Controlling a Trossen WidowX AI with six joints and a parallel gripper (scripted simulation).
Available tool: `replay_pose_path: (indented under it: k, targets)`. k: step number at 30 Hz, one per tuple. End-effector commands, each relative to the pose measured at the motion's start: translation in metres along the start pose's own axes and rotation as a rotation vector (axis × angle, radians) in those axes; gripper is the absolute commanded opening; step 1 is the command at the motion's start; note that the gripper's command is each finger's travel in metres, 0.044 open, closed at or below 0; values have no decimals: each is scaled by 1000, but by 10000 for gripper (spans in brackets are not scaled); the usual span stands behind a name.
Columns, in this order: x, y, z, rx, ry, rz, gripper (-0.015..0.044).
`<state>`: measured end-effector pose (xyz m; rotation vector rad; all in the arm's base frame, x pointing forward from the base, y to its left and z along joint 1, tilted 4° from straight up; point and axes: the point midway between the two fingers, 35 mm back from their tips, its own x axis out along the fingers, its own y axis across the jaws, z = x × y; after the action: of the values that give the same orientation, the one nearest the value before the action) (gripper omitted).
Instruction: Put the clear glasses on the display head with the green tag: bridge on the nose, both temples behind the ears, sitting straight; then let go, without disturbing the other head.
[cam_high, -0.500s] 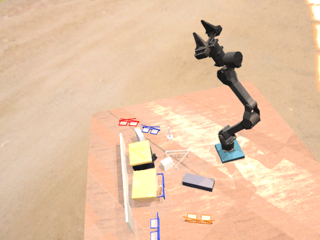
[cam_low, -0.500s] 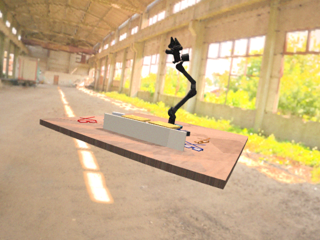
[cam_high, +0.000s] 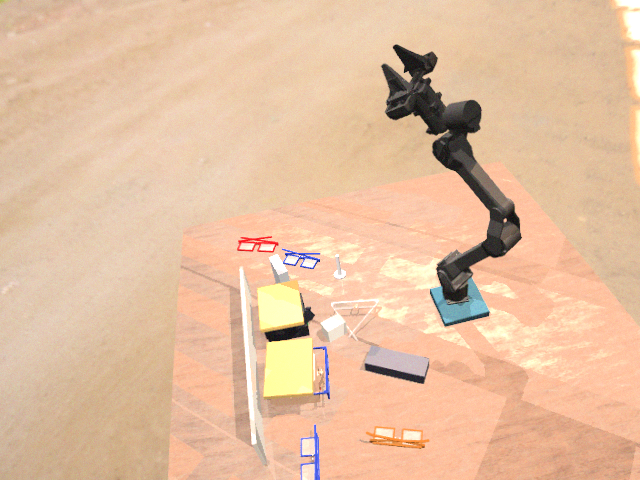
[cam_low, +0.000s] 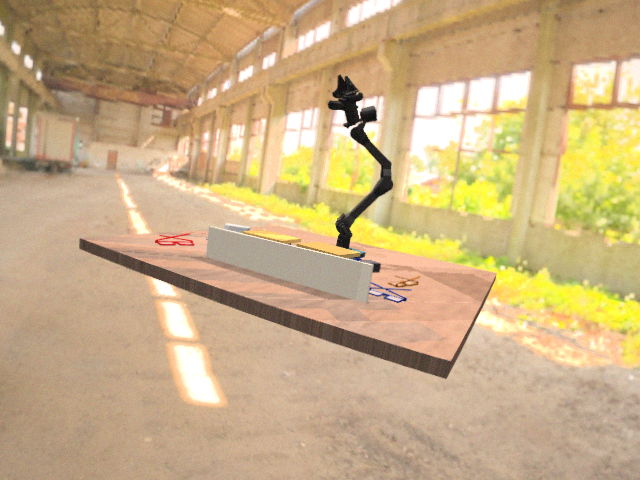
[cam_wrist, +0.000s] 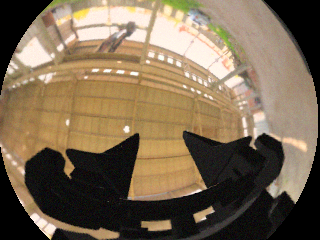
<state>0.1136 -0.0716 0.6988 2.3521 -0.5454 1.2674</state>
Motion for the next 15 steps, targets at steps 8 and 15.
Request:
replay_pose_path:
  k: [8, 15]
  targets:
    - [-7, 0, 146, 304, -365, 70, 200]
    - [-34, -27, 236, 397, -655, 66, 200]
